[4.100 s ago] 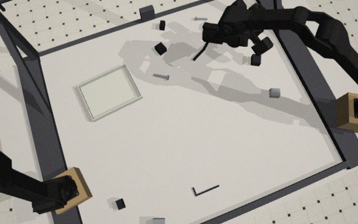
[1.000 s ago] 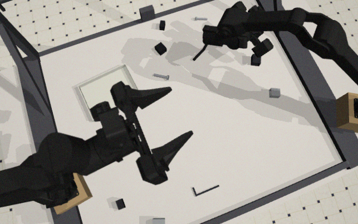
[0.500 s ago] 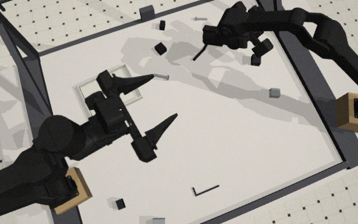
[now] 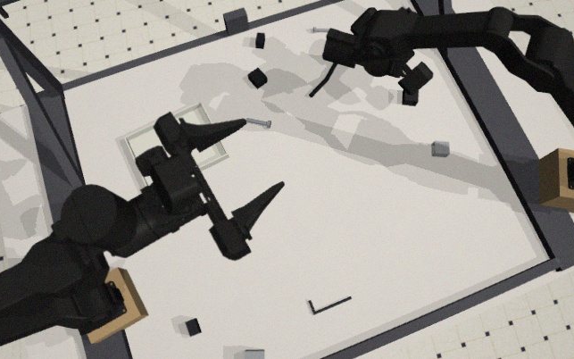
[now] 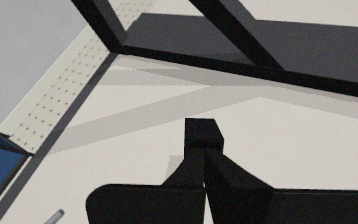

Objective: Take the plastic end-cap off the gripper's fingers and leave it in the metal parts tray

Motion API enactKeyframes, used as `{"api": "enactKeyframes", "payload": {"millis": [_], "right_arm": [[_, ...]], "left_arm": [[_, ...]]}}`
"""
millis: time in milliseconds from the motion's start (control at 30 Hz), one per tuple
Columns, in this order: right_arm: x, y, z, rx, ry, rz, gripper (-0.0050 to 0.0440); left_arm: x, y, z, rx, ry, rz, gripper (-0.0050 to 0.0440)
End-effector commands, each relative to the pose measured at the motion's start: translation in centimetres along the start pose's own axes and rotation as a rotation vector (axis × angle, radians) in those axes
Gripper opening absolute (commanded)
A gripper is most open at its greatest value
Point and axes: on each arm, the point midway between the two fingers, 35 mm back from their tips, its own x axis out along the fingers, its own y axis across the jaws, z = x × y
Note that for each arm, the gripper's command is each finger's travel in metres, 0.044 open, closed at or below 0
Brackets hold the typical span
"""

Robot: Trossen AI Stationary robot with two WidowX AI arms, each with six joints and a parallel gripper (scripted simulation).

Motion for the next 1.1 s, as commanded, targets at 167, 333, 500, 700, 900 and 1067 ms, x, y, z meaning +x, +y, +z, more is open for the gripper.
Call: {"api": "enactKeyframes", "payload": {"millis": [167,333,500,700,900,1067], "right_arm": [[-0.1,0.1,0.8,0.000,-0.019,0.003,0.0440],[-0.1,0.1,0.8,0.000,-0.019,0.003,0.0440],[-0.1,0.1,0.8,0.000,-0.019,0.003,0.0440],[-0.1,0.1,0.8,0.000,-0.019,0.003,0.0440],[-0.1,0.1,0.8,0.000,-0.019,0.003,0.0440],[-0.1,0.1,0.8,0.000,-0.019,0.003,0.0440]], "left_arm": [[-5.5,2.7,-1.4,-0.119,0.301,0.212,0.0000],[-8.5,4.0,-2.0,-0.206,0.426,0.366,0.0000],[-10.4,4.6,-2.1,-0.257,0.483,0.465,0.0000],[-14.1,5.6,-2.1,-0.357,0.564,0.670,0.0000],[-18.0,6.2,-1.4,-0.443,0.604,0.891,0.0000],[-19.9,6.3,-0.9,-0.484,0.610,1.003,0.0000]]}}
